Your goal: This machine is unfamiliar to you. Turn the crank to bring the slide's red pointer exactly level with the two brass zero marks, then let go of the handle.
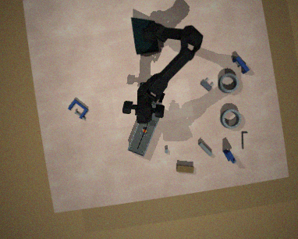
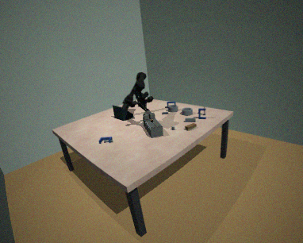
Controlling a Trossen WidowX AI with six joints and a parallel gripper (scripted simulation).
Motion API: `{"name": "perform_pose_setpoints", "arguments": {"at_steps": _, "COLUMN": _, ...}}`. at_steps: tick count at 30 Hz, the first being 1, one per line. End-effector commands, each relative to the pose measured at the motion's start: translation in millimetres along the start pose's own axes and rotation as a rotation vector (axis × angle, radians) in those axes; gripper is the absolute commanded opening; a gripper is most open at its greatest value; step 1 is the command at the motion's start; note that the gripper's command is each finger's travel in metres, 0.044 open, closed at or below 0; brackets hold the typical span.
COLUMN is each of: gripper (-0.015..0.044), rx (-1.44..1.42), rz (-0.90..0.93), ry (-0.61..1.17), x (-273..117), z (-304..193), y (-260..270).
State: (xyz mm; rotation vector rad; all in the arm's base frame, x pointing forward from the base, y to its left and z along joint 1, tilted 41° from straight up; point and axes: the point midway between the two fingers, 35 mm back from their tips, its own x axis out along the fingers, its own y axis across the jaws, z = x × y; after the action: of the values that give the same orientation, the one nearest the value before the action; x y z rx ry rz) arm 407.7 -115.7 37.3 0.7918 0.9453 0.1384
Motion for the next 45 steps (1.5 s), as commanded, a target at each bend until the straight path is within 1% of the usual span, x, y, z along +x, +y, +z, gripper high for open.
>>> {"name": "perform_pose_setpoints", "arguments": {"at_steps": 1, "gripper": 0.0000, "rx": 0.000, "rz": 0.000, "ry": 0.000, "x": 0.1, "z": 0.0, "y": 0.1}}
{"name": "perform_pose_setpoints", "arguments": {"at_steps": 2, "gripper": 0.0000, "rx": 0.000, "rz": 0.000, "ry": 0.000, "x": 0.1, "z": 0.0, "y": 0.1}}
{"name": "perform_pose_setpoints", "arguments": {"at_steps": 19, "gripper": 0.0440, "rx": 0.000, "rz": 0.000, "ry": 0.000, "x": 0.1, "z": 0.0, "y": 0.1}}
{"name": "perform_pose_setpoints", "arguments": {"at_steps": 20, "gripper": 0.0440, "rx": 0.000, "rz": 0.000, "ry": 0.000, "x": 0.1, "z": 0.0, "y": 0.1}}
{"name": "perform_pose_setpoints", "arguments": {"at_steps": 37, "gripper": 0.0000, "rx": 0.000, "rz": 0.000, "ry": 0.000, "x": 0.1, "z": 0.0, "y": 0.1}}
{"name": "perform_pose_setpoints", "arguments": {"at_steps": 45, "gripper": 0.0000, "rx": 0.000, "rz": 0.000, "ry": 0.000, "x": 0.1, "z": 0.0, "y": 0.1}}
